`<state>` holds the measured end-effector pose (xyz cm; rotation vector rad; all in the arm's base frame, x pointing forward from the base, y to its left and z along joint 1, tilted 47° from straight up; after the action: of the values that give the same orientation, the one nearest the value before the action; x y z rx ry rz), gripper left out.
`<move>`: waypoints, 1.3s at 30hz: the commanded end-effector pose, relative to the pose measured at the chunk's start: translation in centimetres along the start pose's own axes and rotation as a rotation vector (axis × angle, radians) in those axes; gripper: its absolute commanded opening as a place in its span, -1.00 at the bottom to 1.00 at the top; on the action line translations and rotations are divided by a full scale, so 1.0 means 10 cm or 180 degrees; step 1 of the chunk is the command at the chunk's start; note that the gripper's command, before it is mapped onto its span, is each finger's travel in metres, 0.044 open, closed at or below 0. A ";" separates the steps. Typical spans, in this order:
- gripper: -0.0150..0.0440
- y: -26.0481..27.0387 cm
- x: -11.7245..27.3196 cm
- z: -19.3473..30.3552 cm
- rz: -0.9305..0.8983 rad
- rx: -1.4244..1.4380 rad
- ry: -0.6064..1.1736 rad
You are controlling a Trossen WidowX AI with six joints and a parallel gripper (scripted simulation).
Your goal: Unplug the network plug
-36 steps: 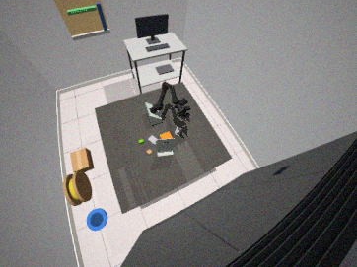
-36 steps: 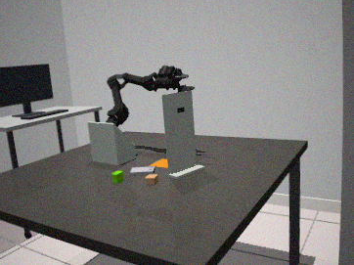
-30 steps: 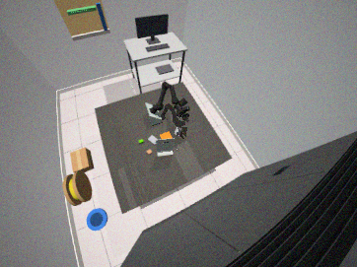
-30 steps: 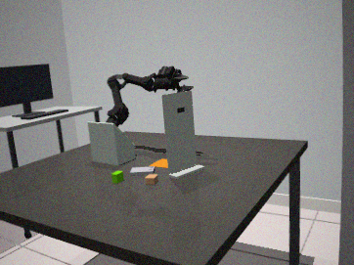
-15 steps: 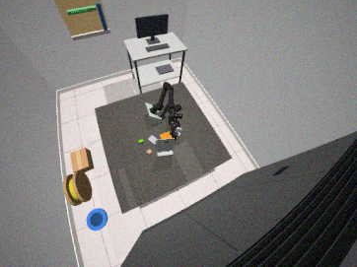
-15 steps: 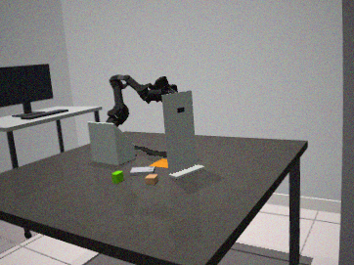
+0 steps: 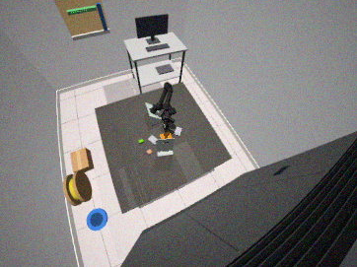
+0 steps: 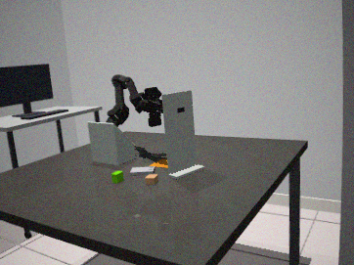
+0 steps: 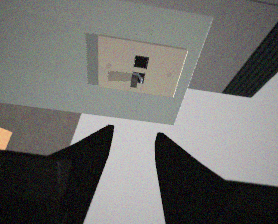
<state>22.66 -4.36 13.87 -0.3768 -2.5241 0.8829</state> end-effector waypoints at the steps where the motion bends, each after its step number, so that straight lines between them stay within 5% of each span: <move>1: 0.04 0.03 0.00 0.08 0.0010 0.0109 0.0085; 39: 0.04 0.04 -0.65 -0.08 0.0017 0.0108 0.0077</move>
<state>28.13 -6.10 12.32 -0.3929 -2.4850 0.9119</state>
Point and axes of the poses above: the point midway between the two fingers, 35 mm back from their tips, its own x axis back along the fingers, its own y axis across the jaws, z = x × y, the point moved 6 cm from there along x, back along the fingers, and after that the axes turned 1 degree about -x, right-handed, at the moved point
